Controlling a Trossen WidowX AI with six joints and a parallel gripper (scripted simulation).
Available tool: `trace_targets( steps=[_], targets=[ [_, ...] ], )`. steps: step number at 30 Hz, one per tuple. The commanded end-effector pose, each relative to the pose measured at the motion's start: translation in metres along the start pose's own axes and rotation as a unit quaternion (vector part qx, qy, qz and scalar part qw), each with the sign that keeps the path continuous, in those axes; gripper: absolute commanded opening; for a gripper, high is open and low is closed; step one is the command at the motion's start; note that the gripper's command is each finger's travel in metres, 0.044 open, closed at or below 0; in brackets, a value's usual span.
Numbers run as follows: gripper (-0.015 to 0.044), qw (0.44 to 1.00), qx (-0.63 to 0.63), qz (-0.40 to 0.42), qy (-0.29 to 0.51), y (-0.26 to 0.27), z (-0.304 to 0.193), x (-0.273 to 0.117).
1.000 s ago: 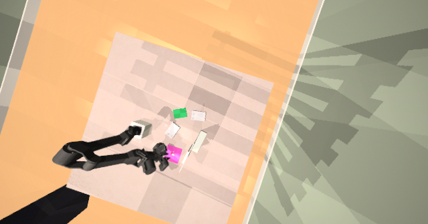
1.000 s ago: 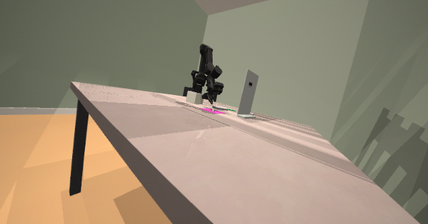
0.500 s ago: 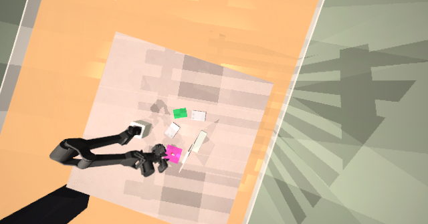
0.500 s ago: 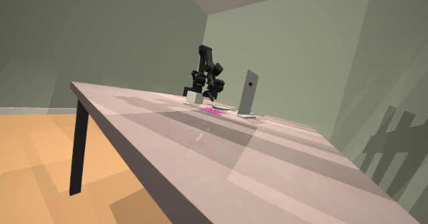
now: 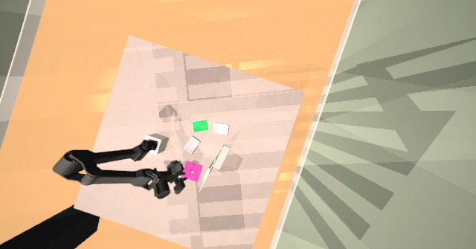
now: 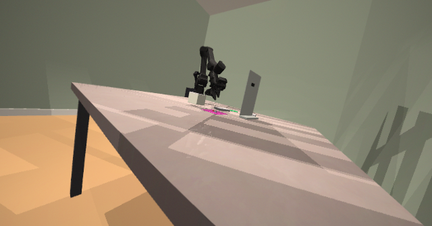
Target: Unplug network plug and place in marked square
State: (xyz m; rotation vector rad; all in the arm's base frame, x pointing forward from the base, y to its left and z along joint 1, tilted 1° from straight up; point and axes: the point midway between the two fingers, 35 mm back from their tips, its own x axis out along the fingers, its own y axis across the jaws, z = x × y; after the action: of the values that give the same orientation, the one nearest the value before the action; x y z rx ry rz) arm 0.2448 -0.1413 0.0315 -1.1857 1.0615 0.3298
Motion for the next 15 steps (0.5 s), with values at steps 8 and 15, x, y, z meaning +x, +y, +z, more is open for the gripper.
trace_targets(
  steps=[8,15],
  targets=[
    [0.0156,1.000,0.003,-0.005,0.001,-0.011,0.000,-0.014],
    [0.0156,1.000,0.003,-0.005,0.000,-0.014,0.000,-0.022]
  ],
)
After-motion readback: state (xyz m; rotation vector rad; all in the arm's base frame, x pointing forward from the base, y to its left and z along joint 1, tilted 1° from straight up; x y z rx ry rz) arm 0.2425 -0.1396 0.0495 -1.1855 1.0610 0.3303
